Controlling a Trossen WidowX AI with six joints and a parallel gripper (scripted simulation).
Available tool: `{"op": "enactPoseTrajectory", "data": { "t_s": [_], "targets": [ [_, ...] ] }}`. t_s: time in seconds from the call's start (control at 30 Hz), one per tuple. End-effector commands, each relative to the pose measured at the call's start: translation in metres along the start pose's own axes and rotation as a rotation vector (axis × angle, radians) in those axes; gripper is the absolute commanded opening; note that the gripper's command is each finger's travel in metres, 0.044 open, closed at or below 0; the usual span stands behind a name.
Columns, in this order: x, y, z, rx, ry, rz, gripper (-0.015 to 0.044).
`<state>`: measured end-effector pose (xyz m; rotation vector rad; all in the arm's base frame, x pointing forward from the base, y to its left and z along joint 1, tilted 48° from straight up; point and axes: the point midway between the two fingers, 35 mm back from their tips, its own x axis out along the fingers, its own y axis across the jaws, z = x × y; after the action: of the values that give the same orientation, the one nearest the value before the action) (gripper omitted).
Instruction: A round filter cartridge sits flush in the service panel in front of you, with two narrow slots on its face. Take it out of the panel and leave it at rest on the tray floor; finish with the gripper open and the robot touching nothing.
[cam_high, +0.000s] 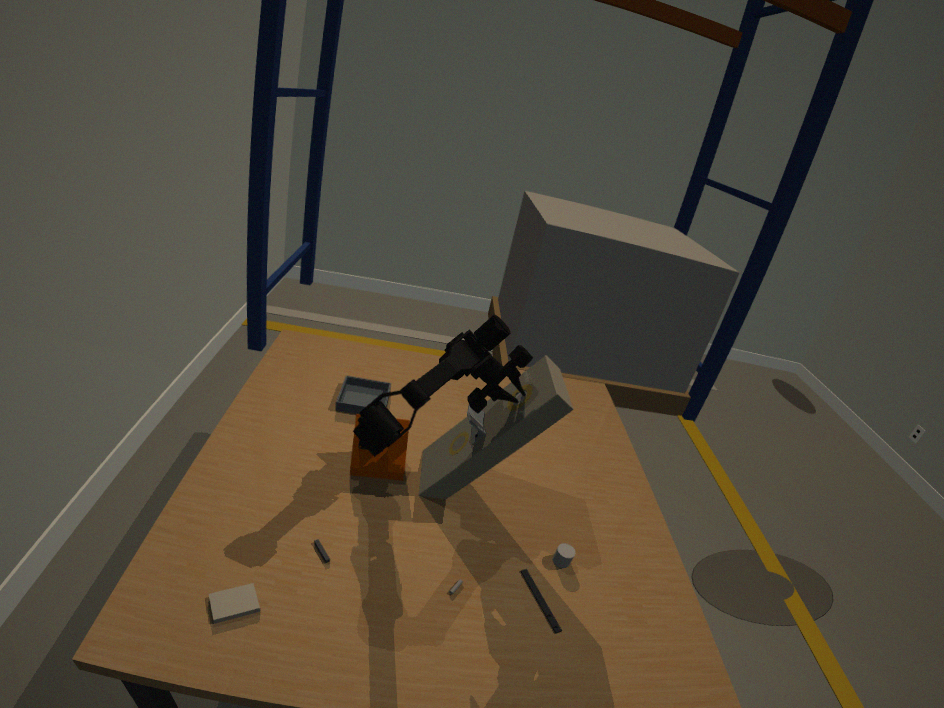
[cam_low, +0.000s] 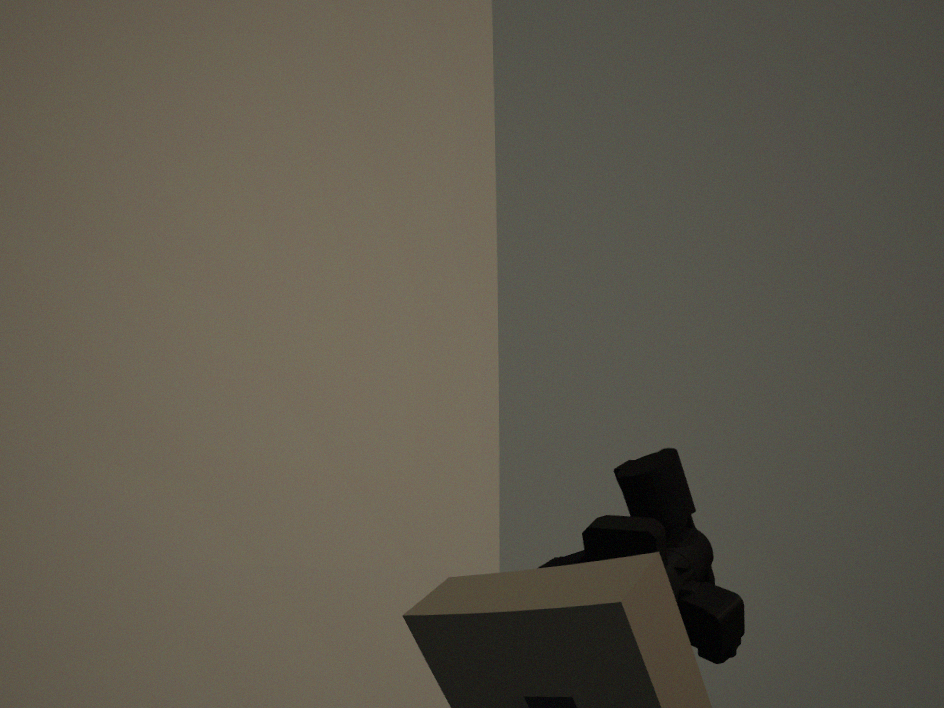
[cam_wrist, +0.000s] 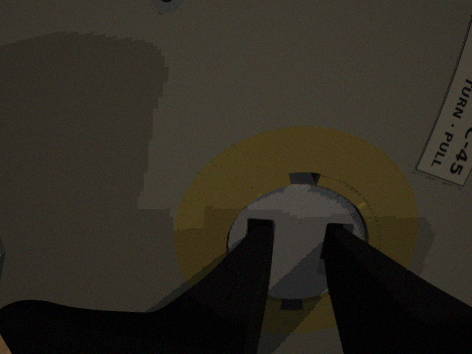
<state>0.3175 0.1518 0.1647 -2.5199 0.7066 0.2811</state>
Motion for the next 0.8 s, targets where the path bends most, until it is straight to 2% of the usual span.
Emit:
{"op": "enactPoseTrajectory", "data": {
  "t_s": [0.0,0.77],
  "targets": [
    [0.0087,0.0011,-0.0007,0.010,-0.006,0.014,0.0093],
    [0.0136,0.0011,-0.0008,0.010,-0.006,0.014,0.0093]
  ]
}}
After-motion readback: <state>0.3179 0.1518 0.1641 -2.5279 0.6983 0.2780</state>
